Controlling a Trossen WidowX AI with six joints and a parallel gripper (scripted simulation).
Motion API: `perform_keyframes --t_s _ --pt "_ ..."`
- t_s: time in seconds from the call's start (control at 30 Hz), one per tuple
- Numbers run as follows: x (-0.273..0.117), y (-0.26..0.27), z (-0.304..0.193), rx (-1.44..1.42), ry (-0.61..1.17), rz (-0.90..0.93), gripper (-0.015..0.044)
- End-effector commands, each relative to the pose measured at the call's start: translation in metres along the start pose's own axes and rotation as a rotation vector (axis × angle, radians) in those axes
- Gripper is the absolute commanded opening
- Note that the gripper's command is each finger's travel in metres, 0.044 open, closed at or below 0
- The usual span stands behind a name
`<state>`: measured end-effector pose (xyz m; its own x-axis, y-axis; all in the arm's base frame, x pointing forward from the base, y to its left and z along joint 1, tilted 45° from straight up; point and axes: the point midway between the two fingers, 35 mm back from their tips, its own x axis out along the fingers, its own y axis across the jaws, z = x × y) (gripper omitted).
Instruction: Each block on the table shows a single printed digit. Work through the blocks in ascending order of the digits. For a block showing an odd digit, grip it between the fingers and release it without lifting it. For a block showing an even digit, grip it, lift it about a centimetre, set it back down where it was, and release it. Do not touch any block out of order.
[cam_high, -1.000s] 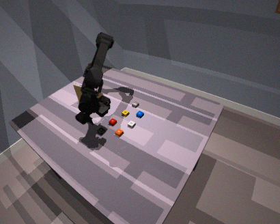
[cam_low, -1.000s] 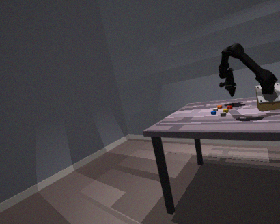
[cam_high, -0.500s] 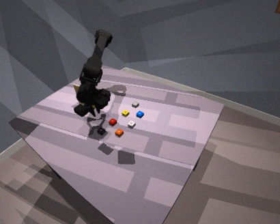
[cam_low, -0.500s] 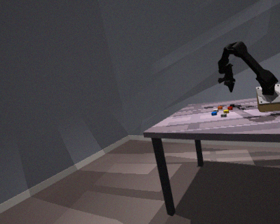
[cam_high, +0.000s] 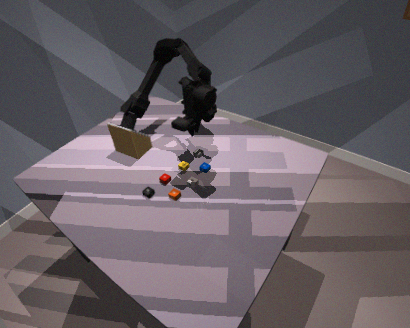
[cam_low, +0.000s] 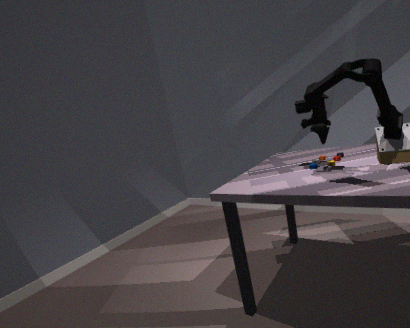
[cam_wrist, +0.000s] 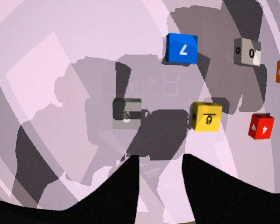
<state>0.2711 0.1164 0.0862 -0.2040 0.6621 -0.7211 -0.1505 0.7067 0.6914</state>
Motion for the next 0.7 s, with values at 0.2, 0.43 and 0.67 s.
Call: perform_keyframes --t_s 0.2,0.43,0.67 --pt "0.024 0.012 -0.004 0.026 -0.003 0.008 0.0199" --pt "0.080 0.015 -0.007 0.025 -0.002 0.014 0.0383" --pt "0.089 0.015 -0.006 0.025 -0.003 0.014 0.0400"
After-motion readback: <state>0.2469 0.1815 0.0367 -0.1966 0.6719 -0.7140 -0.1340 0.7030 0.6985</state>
